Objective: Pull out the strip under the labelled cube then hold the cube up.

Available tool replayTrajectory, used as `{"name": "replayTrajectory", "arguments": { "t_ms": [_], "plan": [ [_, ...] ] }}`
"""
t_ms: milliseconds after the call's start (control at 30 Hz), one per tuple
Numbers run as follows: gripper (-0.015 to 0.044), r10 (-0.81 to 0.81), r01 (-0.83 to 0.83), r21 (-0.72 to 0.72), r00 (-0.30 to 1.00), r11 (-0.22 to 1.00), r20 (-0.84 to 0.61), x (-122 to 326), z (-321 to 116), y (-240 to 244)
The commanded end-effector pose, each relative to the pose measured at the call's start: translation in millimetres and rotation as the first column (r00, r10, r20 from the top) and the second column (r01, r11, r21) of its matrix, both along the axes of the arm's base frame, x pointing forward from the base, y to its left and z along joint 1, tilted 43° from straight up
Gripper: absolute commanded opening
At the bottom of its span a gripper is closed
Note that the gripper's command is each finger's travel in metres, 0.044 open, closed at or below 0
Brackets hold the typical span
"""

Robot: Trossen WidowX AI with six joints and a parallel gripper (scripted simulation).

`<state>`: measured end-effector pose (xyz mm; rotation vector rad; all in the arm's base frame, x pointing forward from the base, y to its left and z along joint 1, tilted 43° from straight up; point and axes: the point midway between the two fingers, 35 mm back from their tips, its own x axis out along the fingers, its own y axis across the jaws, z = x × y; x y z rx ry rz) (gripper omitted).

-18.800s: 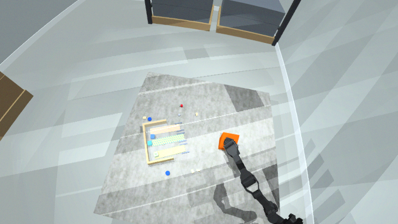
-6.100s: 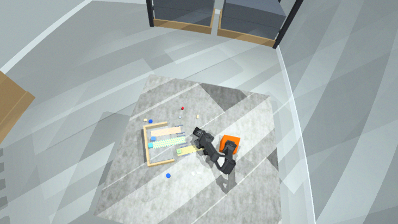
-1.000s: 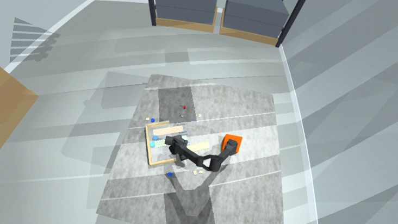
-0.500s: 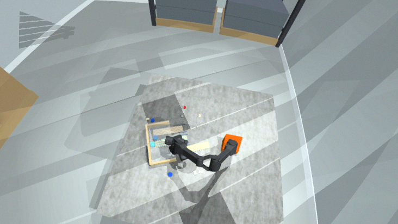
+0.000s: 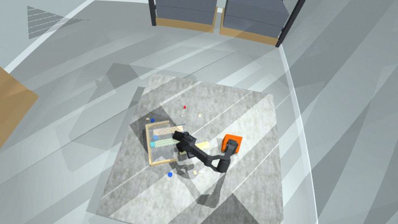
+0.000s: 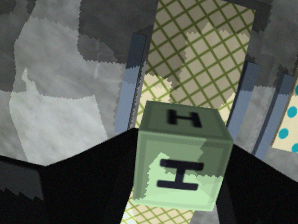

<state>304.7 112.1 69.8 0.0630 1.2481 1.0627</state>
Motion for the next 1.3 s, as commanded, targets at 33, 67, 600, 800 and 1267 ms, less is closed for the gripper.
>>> {"name": "replayTrajectory", "arguments": {
  "t_ms": [33,67,600,800,1267],
  "plan": [
    [0.0000,0.008,-0.008,0.001,1.000,1.000,-0.004,-8,0,-3],
    [0.0000,0.008,-0.008,0.001,1.000,1.000,-0.004,-9,0,-4],
    [0.0000,0.008,-0.008,-0.001,1.000,1.000,-0.006,-24,21,-34],
    [0.0000,0.008,-0.008,-0.001,1.000,1.000,-0.006,-24,21,-35],
    [0.0000,0.008,-0.008,-0.001,1.000,1.000,-0.006,-24,21,-35]
  ]
}}
